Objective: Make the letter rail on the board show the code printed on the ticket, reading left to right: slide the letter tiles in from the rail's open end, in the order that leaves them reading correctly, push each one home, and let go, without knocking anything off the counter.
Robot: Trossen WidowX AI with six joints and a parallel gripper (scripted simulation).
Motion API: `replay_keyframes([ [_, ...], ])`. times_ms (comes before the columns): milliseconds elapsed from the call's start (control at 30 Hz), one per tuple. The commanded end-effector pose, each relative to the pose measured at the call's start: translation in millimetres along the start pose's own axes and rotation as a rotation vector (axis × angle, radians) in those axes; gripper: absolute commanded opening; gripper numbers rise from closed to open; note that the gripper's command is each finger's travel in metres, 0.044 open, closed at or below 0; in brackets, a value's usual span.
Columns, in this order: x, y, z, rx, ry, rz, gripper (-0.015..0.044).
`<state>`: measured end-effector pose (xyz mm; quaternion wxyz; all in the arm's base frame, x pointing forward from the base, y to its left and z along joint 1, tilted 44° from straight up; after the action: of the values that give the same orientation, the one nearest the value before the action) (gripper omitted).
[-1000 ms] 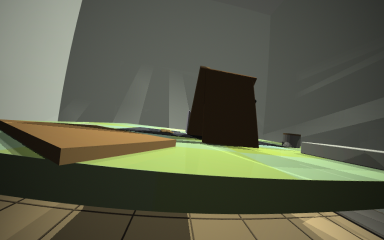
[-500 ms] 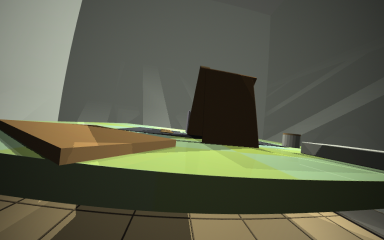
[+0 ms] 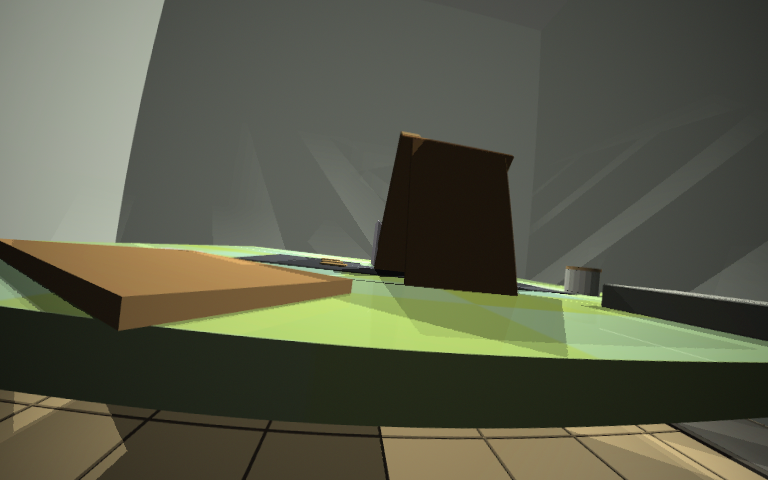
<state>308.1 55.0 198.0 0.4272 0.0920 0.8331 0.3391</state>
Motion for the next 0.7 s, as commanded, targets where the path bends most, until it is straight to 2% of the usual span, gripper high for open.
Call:
replay_keyframes([
  [0,1.3,-2.4,0.3,-0.002,0.004,-0.002,0.0],
  [667,2.0,-12.4,0.4,-0.001,0.004,-0.003,0.0],
])
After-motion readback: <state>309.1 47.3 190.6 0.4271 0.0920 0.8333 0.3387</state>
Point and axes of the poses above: the point midway between the two fingers, 35 mm back from their tips, its own z axis out along the fingers, its own y axis across the jaws, x = y × z, the point moved 3 cm from there along -z, back along the fingers, and after that the axes turned 5 degrees about -z, right-handed, at the moved point
